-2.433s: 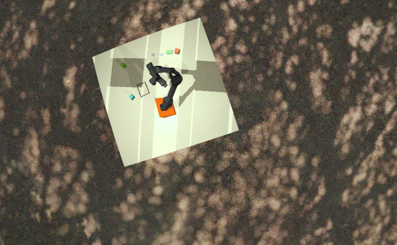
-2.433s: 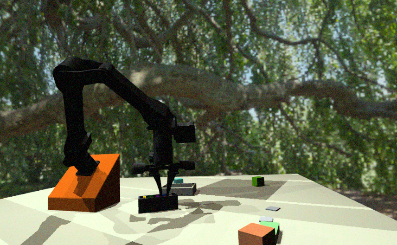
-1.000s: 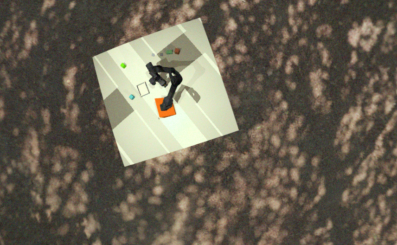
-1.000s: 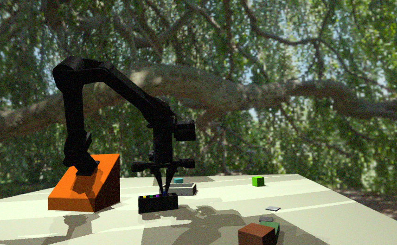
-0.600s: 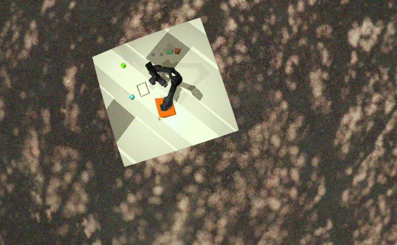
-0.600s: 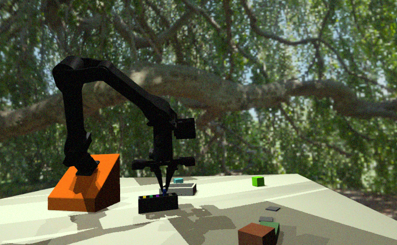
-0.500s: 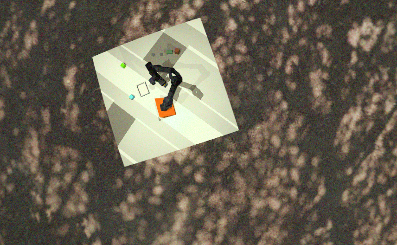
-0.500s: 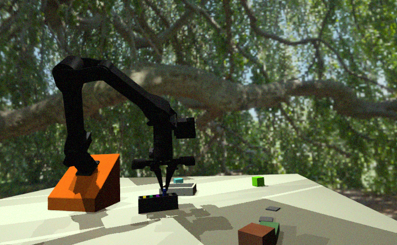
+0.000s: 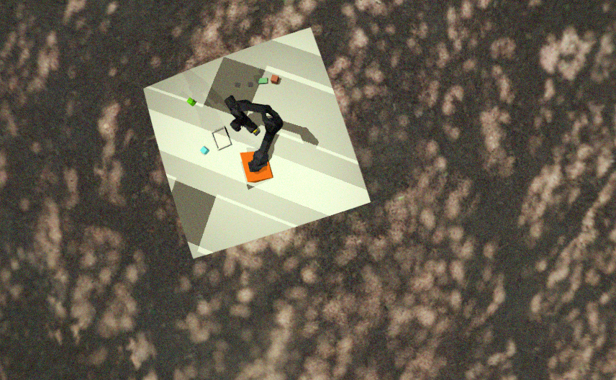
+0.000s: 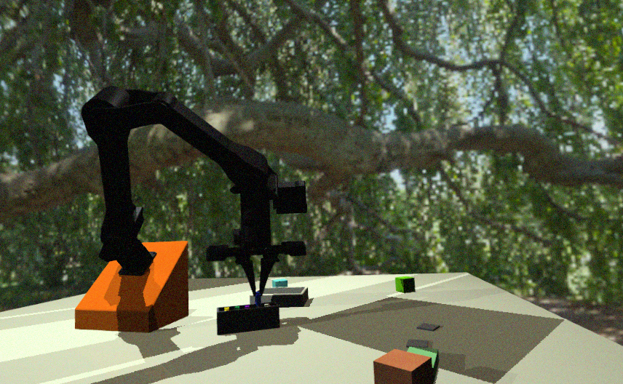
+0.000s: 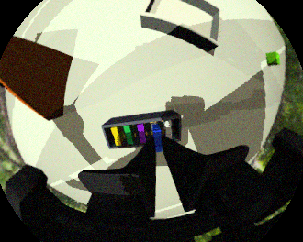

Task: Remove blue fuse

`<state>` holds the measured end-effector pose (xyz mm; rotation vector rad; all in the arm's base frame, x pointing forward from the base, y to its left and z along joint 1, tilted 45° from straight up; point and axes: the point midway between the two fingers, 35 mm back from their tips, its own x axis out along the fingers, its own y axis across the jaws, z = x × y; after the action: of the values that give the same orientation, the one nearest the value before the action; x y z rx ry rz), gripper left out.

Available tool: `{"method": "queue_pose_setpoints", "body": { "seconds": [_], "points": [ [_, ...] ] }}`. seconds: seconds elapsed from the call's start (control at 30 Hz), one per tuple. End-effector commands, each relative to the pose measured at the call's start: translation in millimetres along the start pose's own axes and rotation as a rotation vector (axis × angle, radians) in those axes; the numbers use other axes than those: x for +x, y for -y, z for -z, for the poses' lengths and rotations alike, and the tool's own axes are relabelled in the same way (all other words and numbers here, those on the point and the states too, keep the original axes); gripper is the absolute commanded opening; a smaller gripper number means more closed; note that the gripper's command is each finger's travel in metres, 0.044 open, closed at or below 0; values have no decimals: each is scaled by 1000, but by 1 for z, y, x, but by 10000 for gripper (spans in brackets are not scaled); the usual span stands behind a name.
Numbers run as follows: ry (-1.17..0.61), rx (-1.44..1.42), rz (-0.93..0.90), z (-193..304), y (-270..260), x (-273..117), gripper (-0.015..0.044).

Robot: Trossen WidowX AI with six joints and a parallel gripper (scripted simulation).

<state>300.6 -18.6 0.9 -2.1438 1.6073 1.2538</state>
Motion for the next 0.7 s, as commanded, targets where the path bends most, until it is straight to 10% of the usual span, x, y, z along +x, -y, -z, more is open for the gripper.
{"method": "queue_pose_setpoints", "body": {
  "seconds": [0.0, 0.67],
  "points": [
    [3, 5, 0, 0, 0, -3, 0],
    [2, 4, 0, 0, 0, -13, 0]
  ]
}}
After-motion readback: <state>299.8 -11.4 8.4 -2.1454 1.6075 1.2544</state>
